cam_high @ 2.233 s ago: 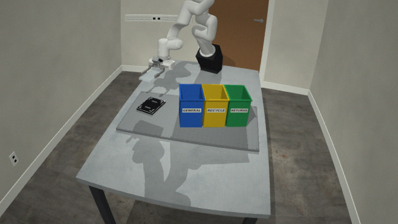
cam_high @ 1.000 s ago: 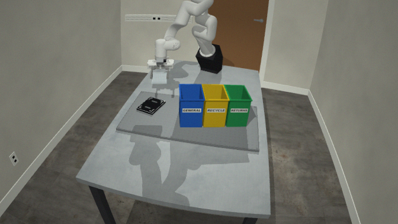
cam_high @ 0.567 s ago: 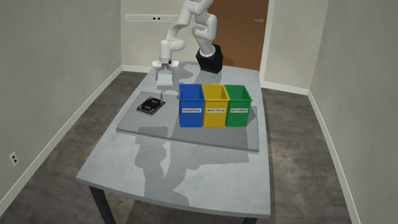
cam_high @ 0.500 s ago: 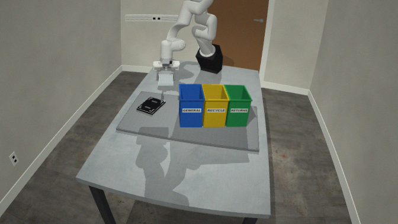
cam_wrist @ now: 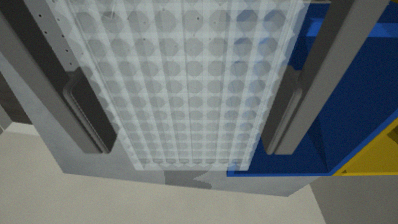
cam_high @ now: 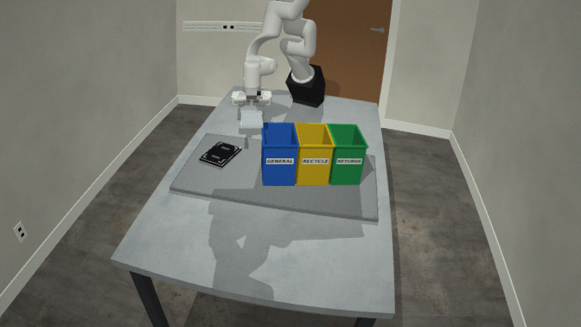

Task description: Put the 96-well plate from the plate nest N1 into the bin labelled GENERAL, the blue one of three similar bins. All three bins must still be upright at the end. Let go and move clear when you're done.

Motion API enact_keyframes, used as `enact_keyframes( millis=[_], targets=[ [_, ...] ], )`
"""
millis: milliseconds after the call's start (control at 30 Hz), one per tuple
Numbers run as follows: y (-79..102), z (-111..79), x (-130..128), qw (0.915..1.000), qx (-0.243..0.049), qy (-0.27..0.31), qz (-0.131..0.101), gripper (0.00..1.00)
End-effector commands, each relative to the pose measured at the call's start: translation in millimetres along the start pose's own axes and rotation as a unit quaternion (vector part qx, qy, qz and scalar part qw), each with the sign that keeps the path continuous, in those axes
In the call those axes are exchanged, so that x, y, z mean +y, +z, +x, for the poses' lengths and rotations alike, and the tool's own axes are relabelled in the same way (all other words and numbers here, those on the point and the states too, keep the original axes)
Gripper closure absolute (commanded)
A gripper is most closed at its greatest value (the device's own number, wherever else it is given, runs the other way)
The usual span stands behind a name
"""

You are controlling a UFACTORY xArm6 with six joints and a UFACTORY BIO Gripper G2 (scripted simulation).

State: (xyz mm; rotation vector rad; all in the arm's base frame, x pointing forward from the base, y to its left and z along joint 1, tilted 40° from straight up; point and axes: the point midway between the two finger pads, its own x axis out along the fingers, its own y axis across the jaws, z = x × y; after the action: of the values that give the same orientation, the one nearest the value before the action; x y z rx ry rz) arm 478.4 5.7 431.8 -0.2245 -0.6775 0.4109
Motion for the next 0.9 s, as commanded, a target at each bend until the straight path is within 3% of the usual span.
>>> enact_keyframes(
  millis=[0, 867],
  targets=[
    [0.5, 9.2, 12.7, 1.0, 0.001, -0.002, -0.004, 1.0],
    [-2.5, 46.6, 75.8, 1.0, 0.001, -0.002, -0.003, 1.0]
  ],
)
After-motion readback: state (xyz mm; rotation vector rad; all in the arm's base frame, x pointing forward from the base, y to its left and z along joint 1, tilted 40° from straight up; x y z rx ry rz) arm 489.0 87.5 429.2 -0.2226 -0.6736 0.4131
